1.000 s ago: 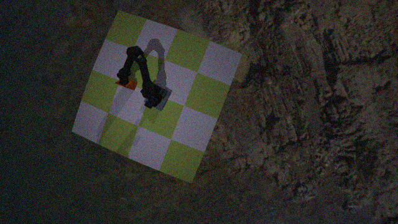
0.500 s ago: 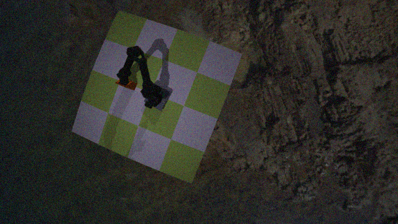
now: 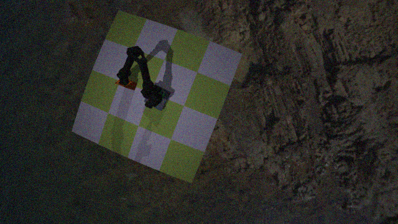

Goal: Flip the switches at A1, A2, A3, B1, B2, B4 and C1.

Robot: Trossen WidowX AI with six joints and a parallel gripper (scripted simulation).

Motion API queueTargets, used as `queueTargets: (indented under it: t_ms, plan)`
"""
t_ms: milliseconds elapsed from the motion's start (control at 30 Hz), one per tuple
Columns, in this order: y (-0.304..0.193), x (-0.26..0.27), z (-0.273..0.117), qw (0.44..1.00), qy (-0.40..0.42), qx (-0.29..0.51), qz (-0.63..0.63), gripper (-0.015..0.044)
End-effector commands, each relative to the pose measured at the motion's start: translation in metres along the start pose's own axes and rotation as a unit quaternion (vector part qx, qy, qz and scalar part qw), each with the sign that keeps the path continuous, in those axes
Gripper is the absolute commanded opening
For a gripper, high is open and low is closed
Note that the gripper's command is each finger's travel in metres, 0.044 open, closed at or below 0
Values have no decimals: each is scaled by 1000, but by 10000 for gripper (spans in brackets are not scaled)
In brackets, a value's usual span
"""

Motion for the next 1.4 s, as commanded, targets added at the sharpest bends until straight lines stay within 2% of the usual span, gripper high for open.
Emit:
queueTargets:
  t_ms: [0,200,267,367,433,600,833,1033,1200,1367]
  plan:
    - [-1,0,3,1000,3,4,3,0]
    - [-1,0,4,1000,3,4,3,0]
    - [0,-1,-9,1000,0,-1,1,0]
    - [-2,-2,-53,1000,3,-7,3,0]
    - [-4,-1,-63,1000,4,-9,3,0]
    - [-5,0,-63,1000,4,-9,3,0]
    - [-49,48,-63,1000,5,-8,4,0]
    - [-54,52,-63,1000,5,-7,4,0]
    - [-53,53,-30,1000,4,5,4,0]
    - [-53,53,-28,1000,4,5,4,0]
Point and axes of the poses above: the point midway between the two fingers, 35 mm back from their tips, its own z axis out along the fingers, its own x axis across the jaws, y = z × x, the point moved 2 cm from there along -z, back along the fingers, and after that the axes turned 11 degrees about z, right-handed, at the moved point
